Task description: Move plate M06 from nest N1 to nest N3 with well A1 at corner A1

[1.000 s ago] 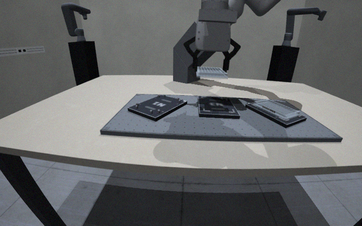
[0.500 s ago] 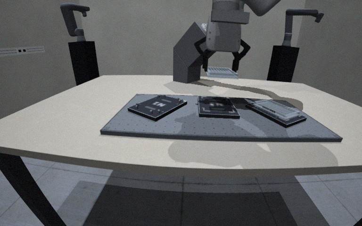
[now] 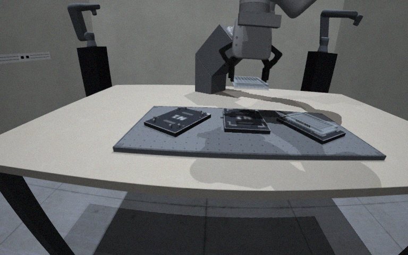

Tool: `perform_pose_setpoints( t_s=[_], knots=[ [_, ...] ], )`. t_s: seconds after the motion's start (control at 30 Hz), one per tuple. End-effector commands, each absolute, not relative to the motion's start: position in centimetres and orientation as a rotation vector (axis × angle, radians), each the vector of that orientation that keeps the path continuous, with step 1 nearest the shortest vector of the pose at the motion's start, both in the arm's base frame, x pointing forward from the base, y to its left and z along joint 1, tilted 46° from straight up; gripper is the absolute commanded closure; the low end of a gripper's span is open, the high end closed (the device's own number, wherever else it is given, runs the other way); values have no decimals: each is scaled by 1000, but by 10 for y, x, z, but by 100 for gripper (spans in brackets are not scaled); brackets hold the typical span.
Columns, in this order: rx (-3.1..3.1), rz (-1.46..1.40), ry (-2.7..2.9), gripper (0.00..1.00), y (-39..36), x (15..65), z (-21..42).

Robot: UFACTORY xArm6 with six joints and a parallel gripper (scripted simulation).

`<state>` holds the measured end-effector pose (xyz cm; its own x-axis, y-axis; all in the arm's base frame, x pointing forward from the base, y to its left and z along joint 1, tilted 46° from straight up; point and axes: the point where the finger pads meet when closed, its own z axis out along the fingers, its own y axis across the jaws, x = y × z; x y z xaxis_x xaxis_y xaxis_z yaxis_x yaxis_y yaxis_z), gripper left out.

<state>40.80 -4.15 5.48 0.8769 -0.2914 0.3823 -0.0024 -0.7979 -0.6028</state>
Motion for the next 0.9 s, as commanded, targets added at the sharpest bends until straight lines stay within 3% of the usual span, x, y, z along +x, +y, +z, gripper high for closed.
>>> perform_pose_setpoints(
  t_s=[0.0, 0.87],
  knots=[
    [-2429, -623, 212, 100, -40, 410, 52],
    [-2429, -623, 212, 100, -19, 429, 25]
  ],
)
